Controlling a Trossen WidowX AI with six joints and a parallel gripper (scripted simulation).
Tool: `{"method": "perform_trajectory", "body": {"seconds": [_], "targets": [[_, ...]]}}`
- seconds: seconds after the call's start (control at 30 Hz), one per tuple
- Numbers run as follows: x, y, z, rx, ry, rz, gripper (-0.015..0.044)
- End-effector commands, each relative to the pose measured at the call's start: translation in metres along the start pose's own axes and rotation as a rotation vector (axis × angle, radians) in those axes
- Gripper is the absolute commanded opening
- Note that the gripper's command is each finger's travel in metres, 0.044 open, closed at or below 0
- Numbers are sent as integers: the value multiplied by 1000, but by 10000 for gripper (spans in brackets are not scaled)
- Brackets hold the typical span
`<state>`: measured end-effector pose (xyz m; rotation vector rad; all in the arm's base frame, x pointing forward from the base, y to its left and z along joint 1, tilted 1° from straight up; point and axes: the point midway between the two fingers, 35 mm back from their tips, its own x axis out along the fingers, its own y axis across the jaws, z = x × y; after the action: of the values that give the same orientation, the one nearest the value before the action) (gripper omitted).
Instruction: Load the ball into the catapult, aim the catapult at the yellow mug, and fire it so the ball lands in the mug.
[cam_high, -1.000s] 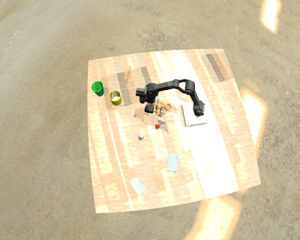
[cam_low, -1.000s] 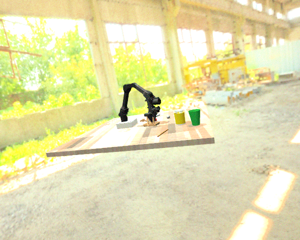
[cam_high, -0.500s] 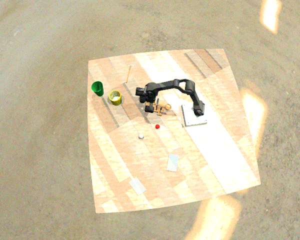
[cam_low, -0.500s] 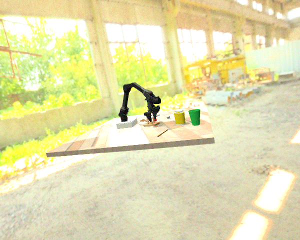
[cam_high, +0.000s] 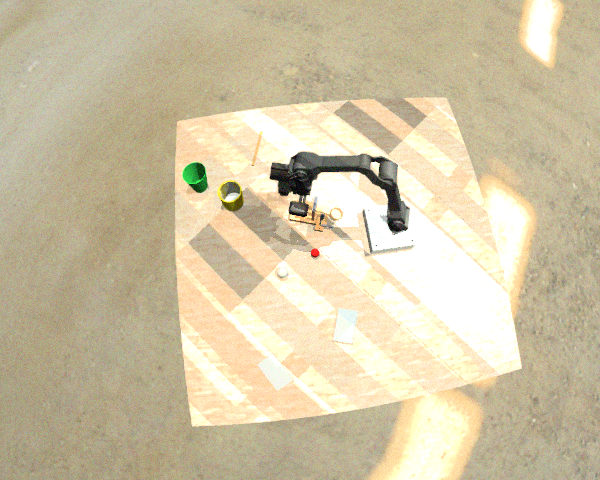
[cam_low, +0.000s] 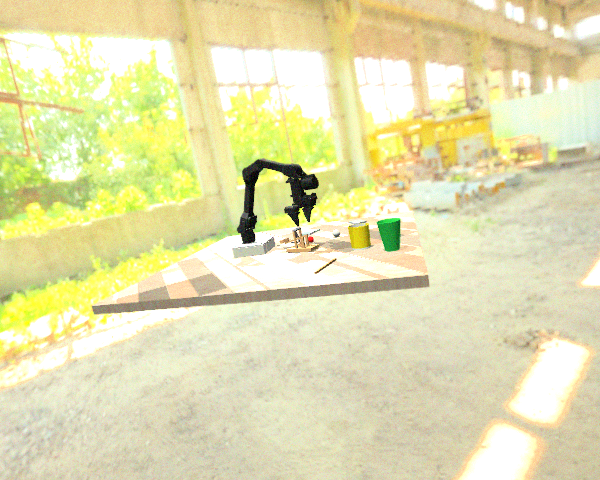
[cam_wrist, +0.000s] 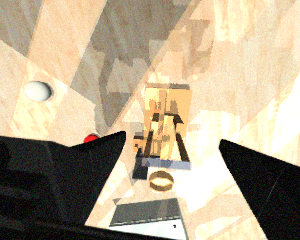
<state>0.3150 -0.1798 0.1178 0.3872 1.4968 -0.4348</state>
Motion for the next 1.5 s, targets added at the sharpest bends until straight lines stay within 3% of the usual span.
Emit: {"method": "perform_trajectory", "body": {"seconds": [0.0,0.1,1.47], "targets": [[18,0,-1,-1,-2,4,440],[42,0,-1,-1,-2,4,440],[95,1,-2,-1,-2,4,440]]}}
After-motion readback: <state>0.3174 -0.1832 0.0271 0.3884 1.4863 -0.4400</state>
